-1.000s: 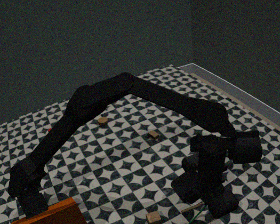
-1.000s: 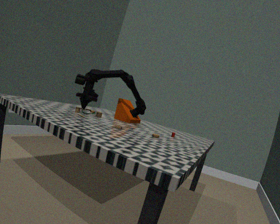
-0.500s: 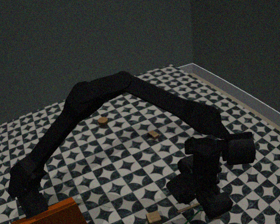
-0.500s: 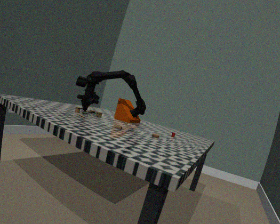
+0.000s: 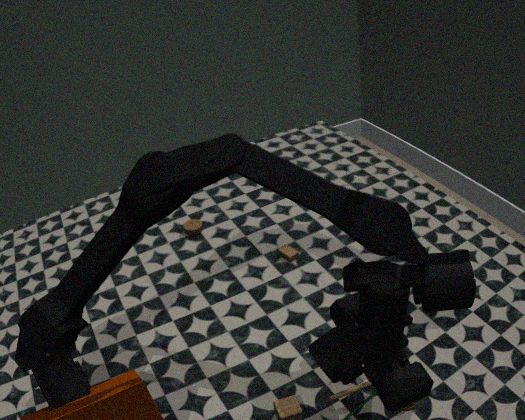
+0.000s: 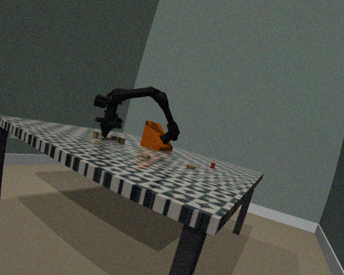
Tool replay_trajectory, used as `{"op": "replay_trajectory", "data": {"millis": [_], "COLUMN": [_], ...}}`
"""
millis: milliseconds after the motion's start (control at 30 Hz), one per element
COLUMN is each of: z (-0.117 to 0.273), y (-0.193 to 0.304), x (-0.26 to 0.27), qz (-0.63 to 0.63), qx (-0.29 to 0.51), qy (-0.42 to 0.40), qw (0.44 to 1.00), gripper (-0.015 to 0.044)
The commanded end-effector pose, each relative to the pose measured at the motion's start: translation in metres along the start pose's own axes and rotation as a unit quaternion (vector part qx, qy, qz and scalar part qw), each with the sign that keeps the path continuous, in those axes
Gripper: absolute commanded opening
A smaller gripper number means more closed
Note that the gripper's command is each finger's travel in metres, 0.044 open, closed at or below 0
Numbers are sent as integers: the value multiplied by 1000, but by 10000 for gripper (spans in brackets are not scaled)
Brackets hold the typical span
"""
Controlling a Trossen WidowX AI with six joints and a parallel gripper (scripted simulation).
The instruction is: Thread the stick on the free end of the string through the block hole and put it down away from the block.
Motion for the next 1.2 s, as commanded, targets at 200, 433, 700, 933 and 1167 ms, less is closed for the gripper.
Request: {"op": "replay_trajectory", "data": {"millis": [200, 433, 700, 933, 1167], "z": [-1, -1, -1, -1, -1], "y": [-9, -17, -27, -36, -43], "x": [-2, -4, -6, -8, -9], "qz": [-4, -4, -4, -4, -4], "qx": [-1, -1, 0, 0, 1], "qy": [2, 2, 2, 2, 2], "qw": [1000, 1000, 1000, 1000, 1000], "gripper": [0, 0, 0, 0, 0]}}
Point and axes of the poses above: the point midway between the two fingers, 35 mm back from their tips, its own z axis back along the fingers, its own x axis across the jaws, y = z × x, the point moved 9 cm from there along z, back along the fingers, and after that the axes turned 12 degrees about z, right-handed, at the moved point
